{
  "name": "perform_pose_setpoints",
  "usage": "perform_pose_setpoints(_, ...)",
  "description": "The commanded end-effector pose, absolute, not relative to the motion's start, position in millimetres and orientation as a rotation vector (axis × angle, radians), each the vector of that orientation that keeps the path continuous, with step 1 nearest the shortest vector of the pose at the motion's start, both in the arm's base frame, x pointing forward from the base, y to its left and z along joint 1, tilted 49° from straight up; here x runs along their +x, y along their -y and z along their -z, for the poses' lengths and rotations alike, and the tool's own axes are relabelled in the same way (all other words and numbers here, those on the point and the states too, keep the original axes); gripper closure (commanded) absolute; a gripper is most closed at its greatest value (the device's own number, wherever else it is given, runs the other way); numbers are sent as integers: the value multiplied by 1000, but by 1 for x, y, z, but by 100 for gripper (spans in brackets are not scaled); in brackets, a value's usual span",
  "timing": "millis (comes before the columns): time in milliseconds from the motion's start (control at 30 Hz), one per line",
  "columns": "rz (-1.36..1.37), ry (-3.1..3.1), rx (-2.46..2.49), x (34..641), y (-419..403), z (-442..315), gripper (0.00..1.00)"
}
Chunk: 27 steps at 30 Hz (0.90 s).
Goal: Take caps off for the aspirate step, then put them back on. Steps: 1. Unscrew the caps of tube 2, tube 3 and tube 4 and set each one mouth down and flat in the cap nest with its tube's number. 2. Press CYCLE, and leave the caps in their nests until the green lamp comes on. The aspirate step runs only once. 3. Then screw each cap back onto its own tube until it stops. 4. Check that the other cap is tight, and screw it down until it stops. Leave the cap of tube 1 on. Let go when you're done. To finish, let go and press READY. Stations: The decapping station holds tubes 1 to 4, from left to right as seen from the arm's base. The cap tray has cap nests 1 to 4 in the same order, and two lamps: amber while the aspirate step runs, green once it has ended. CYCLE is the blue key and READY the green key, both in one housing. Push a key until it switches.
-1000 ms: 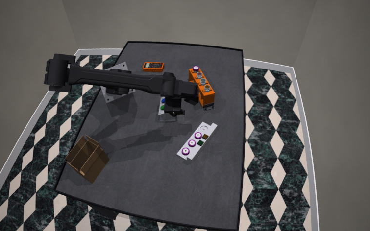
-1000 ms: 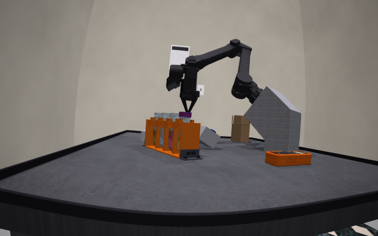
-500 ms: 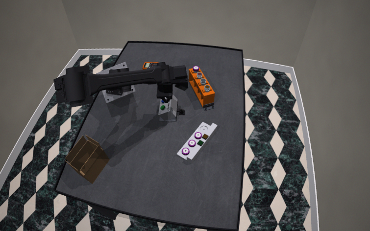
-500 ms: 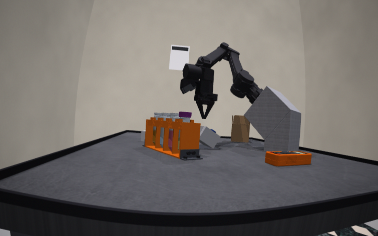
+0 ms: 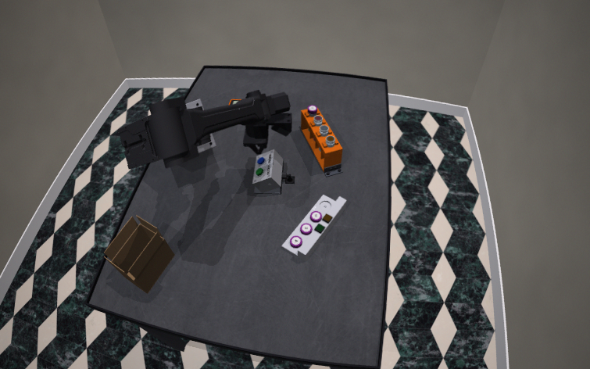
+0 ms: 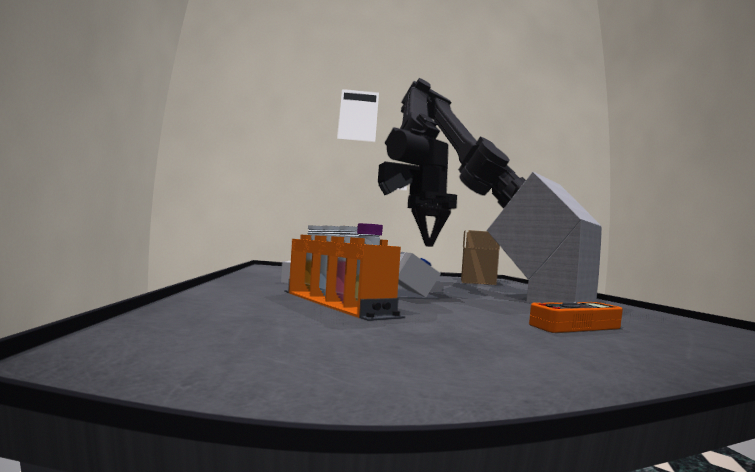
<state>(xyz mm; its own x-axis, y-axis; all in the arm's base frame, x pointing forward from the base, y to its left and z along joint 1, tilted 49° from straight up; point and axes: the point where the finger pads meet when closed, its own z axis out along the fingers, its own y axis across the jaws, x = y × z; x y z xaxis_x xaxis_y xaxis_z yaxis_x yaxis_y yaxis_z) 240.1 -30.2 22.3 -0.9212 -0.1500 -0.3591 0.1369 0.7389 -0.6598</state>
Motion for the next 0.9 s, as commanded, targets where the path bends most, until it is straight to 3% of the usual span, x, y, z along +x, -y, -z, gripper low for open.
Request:
perform_pose_setpoints(0,991,-2531,27,246,27,-26,100)
perform_pose_setpoints(867,993,-2532,26,253,39,-15,100)
